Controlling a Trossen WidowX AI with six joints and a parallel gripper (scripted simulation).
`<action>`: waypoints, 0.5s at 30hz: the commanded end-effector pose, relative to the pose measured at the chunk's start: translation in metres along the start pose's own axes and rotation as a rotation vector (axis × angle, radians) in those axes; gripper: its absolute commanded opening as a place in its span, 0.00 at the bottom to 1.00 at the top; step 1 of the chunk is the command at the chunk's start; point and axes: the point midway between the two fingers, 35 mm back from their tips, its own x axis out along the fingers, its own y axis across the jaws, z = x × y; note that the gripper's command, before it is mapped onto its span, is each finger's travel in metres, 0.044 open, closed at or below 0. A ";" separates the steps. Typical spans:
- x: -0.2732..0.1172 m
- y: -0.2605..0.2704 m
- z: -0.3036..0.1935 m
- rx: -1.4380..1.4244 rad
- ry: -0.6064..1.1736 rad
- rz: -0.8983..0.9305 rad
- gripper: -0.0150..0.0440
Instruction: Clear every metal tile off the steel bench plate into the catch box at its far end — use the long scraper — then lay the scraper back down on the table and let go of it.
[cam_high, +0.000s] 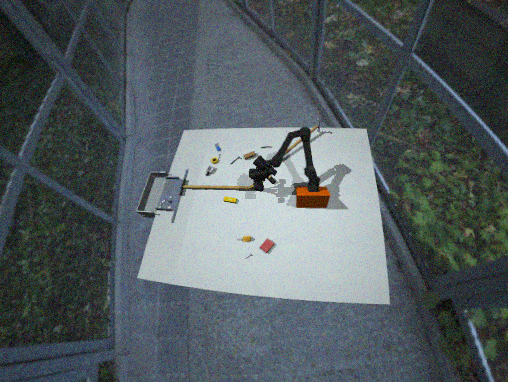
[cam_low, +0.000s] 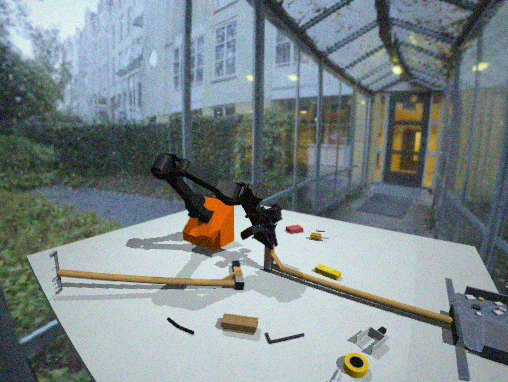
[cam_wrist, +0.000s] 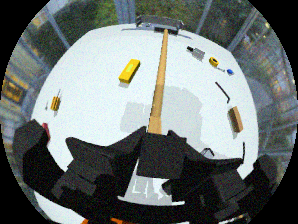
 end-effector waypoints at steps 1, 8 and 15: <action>-0.006 0.000 -0.001 0.009 -0.016 0.000 0.25; -0.012 0.001 -0.011 0.008 -0.017 0.000 0.25; -0.017 0.001 -0.021 0.008 -0.017 0.000 0.25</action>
